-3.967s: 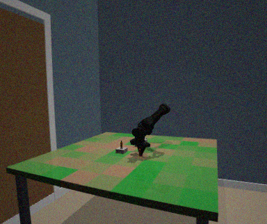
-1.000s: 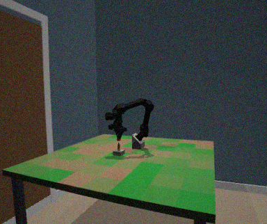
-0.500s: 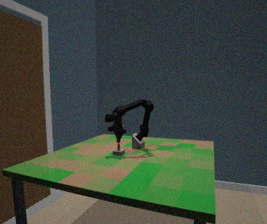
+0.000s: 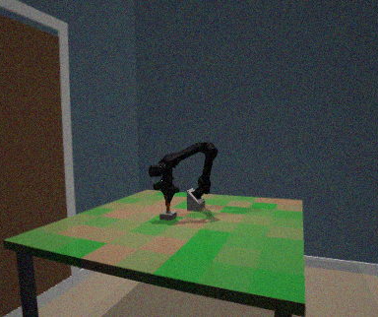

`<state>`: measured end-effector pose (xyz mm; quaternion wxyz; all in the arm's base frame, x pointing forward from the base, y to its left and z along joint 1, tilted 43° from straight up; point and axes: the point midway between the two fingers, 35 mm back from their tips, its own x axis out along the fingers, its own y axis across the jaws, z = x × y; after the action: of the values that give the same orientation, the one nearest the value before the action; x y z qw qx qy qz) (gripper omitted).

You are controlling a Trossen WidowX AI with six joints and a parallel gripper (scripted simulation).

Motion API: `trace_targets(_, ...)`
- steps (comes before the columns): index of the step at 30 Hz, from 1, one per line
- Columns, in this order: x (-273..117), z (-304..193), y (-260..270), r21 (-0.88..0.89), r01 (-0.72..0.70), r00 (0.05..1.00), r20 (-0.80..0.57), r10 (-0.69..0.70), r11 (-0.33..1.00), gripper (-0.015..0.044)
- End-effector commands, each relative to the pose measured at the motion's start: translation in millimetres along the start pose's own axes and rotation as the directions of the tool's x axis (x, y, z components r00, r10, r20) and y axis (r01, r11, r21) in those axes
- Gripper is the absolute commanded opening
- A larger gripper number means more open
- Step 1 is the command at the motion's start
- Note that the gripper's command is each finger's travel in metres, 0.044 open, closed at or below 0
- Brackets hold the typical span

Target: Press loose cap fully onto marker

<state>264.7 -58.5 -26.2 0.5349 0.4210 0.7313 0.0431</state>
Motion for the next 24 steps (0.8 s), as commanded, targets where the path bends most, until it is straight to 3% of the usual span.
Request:
trace_targets(1,10.2,-0.5,-0.9,0.004,-0.001,1.000,-0.007,0.001,1.000,0.0000)
trace_targets(24,21.8,-1.6,-0.9,0.004,-0.002,1.000,-0.008,0.002,1.000,0.0000)
